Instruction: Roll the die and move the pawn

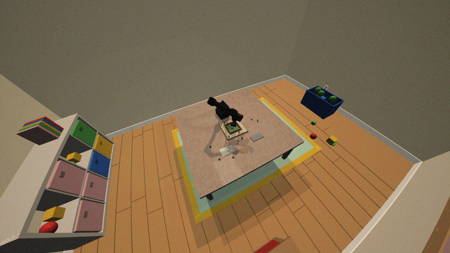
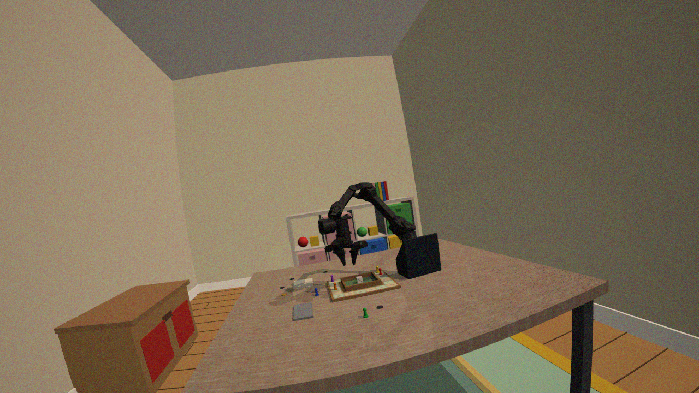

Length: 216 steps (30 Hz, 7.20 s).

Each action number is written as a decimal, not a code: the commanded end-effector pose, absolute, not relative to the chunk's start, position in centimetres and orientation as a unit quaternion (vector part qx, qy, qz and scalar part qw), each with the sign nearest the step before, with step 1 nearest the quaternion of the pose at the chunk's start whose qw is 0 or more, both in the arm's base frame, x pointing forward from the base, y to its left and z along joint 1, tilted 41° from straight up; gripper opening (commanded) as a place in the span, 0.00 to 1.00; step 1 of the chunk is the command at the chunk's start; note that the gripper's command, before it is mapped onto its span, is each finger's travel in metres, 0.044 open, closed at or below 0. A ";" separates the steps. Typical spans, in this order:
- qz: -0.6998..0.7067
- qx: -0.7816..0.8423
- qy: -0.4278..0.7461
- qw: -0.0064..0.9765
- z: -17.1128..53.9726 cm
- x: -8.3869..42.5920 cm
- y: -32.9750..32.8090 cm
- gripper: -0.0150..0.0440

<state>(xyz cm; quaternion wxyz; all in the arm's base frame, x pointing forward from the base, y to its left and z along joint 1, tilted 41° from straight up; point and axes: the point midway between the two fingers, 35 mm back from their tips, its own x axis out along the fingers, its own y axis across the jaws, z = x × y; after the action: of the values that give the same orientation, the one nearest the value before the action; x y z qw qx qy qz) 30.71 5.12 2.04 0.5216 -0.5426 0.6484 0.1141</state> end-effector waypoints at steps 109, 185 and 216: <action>-0.356 -0.087 0.545 0.754 4.5 37.6 10.4 0.25; -0.357 -0.088 0.548 0.752 -12.4 20.8 6.5 0.25; -0.274 -0.194 0.594 0.731 -0.1 18.2 8.9 1.00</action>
<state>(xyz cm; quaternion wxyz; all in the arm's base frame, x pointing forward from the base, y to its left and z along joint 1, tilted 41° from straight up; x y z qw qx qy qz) 19.21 9.90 -3.44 0.7398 -0.1508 0.5754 -0.3144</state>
